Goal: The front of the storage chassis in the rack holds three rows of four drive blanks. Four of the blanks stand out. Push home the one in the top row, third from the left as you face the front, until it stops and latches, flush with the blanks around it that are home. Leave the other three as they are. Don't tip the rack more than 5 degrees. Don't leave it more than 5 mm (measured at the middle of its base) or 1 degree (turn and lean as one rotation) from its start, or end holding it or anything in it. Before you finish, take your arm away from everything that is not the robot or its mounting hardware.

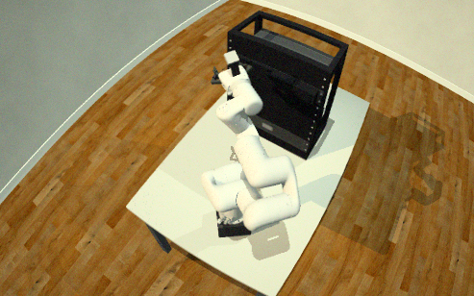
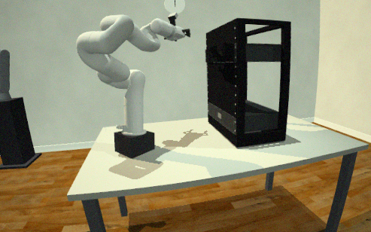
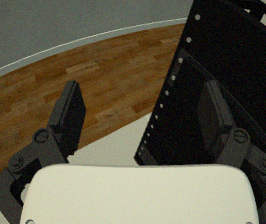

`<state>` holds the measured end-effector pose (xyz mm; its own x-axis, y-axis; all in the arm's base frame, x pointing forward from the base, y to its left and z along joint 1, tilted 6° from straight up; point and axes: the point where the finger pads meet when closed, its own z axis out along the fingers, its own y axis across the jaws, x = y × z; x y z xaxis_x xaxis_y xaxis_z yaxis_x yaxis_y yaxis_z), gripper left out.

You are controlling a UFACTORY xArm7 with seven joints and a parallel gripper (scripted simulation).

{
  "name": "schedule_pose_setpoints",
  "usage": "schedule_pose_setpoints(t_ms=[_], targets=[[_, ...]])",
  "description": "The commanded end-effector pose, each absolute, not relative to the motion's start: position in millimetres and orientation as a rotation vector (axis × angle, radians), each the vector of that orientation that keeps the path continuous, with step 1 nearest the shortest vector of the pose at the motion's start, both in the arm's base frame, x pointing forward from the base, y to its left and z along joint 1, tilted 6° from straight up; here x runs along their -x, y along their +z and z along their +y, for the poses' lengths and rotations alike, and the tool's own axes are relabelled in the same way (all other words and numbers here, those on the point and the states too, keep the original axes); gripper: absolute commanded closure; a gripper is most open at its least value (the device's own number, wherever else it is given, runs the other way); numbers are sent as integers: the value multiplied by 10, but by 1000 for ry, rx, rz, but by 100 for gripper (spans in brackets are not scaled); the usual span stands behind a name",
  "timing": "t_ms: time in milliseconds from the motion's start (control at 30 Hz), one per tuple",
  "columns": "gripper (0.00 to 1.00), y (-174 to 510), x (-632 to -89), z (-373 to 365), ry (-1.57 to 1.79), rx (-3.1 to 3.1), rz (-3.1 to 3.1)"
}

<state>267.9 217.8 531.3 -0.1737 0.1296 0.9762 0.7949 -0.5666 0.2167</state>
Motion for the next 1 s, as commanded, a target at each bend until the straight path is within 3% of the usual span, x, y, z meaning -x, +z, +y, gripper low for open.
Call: schedule_pose_setpoints(t_ms=[0, 967], targets=[[0, 5368, -2675, 2064, -1800, 1626, -953], [0, 5312, -2605, 994, -1689, 1607, -9]])
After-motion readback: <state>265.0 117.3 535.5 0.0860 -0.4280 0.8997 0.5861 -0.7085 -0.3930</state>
